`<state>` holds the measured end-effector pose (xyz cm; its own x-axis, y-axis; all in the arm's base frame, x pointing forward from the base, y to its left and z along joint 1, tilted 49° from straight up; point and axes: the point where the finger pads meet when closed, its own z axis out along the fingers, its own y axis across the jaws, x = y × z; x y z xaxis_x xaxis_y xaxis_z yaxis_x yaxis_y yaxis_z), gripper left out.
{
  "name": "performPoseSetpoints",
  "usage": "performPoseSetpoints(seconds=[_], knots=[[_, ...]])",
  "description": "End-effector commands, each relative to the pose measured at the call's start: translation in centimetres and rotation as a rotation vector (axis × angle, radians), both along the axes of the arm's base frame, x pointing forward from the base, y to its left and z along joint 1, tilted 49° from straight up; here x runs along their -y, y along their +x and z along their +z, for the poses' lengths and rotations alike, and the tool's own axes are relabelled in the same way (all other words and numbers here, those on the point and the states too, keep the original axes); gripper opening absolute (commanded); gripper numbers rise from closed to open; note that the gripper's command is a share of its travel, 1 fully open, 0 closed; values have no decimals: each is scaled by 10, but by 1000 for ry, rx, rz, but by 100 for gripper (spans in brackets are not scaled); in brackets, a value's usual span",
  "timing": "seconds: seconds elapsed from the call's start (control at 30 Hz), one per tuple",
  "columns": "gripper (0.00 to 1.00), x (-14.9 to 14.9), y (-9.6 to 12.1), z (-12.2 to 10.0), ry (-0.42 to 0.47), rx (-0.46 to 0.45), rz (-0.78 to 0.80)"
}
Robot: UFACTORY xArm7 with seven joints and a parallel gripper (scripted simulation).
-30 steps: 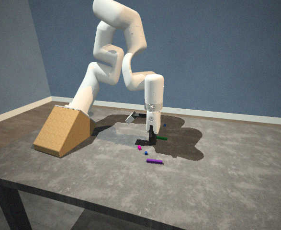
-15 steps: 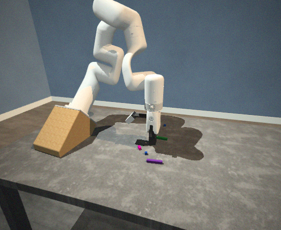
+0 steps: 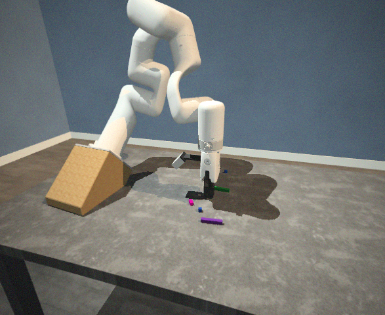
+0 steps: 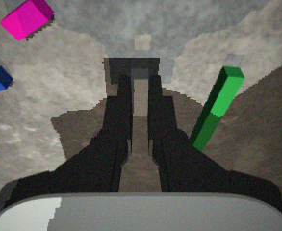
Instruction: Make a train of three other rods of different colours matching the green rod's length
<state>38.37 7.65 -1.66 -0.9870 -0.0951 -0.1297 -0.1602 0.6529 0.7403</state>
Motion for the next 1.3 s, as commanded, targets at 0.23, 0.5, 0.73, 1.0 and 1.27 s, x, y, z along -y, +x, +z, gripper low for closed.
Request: performPoseSetpoints(seconds=[0.23,0.5,0.73,1.0,1.27], knots=[[4,37,1,31,-3,2,-4],[4,72,0,62,-3,2,-4],[4,75,0,64,-3,2,-4],[4,74,0,66,-3,-7,-14],[4,63,10,98,4,-176,-180]])
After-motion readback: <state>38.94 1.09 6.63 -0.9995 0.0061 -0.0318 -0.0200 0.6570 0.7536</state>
